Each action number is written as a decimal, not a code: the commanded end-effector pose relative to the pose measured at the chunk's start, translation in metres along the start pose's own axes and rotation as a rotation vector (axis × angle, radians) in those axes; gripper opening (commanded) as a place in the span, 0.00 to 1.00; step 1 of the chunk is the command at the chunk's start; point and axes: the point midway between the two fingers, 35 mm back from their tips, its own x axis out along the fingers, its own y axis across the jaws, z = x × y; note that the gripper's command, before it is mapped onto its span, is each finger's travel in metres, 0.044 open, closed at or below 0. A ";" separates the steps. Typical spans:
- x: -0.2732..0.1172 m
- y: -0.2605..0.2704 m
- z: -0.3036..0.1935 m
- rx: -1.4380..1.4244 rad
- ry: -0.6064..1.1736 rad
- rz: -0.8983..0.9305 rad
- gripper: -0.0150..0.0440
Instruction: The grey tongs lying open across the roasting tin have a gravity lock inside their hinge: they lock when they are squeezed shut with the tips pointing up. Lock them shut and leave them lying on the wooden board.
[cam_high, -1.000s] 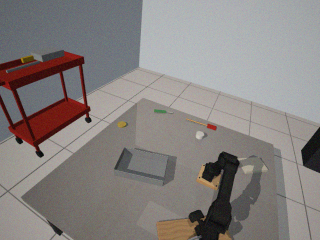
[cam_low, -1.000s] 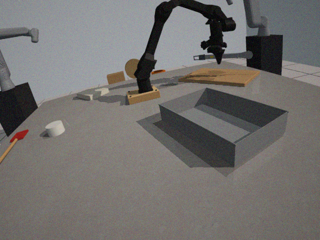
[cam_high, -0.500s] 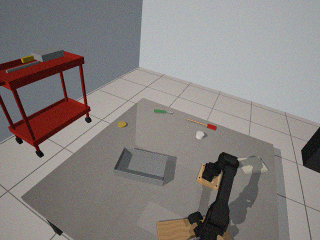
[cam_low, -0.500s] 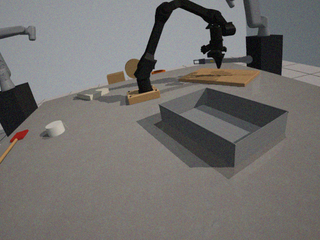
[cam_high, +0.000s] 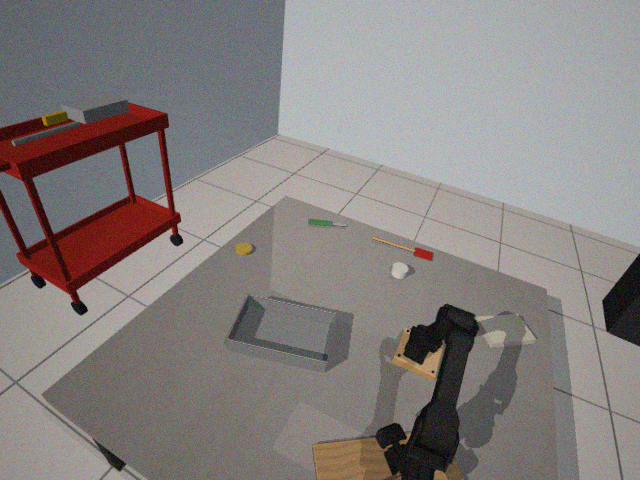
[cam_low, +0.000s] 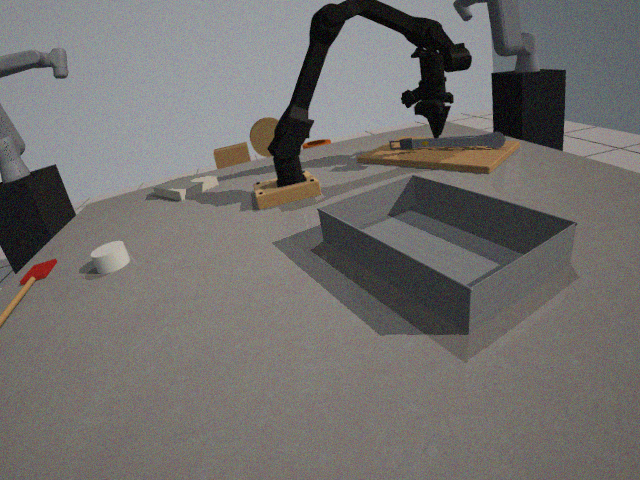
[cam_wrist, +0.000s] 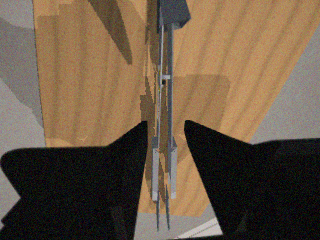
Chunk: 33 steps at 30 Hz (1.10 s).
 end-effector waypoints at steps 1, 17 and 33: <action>0.000 0.000 0.000 0.000 0.000 0.000 0.71; -0.028 -0.021 0.047 0.004 -0.004 -0.001 1.00; -0.093 -0.037 0.145 0.001 -0.013 -0.006 1.00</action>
